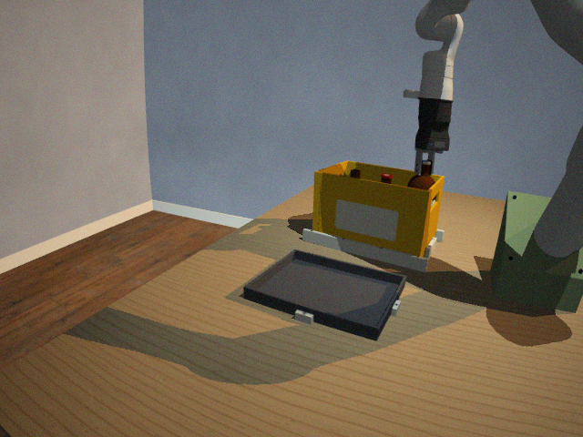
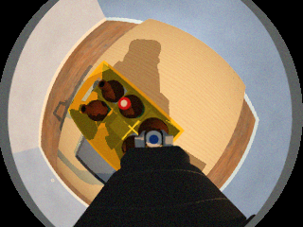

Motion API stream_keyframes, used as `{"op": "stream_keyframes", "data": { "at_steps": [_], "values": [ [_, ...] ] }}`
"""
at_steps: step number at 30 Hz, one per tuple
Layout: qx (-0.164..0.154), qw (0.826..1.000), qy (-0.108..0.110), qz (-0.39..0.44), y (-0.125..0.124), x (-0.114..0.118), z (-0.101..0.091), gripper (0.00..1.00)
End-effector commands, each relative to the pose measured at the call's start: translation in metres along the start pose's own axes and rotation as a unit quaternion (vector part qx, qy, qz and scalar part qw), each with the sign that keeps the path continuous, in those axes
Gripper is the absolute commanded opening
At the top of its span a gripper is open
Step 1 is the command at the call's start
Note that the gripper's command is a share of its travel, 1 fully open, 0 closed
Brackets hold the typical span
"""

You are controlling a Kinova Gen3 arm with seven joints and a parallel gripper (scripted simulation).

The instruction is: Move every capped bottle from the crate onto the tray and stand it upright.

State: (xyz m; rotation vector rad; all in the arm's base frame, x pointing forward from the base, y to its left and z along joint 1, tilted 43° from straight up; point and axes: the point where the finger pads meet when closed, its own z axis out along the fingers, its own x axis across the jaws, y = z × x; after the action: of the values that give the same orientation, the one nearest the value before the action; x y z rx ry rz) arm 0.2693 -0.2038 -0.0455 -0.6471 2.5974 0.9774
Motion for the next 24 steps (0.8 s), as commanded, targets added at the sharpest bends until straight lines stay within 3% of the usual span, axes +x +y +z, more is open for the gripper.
{"op": "stream_keyframes", "data": {
  "at_steps": [1,24],
  "values": [
    [0.006,1.0,0.0,0.0,-0.003,0.0,-0.011,0.0],
    [0.009,1.0,0.0,-0.001,-0.005,-0.001,-0.077,0.0]
  ]
}}
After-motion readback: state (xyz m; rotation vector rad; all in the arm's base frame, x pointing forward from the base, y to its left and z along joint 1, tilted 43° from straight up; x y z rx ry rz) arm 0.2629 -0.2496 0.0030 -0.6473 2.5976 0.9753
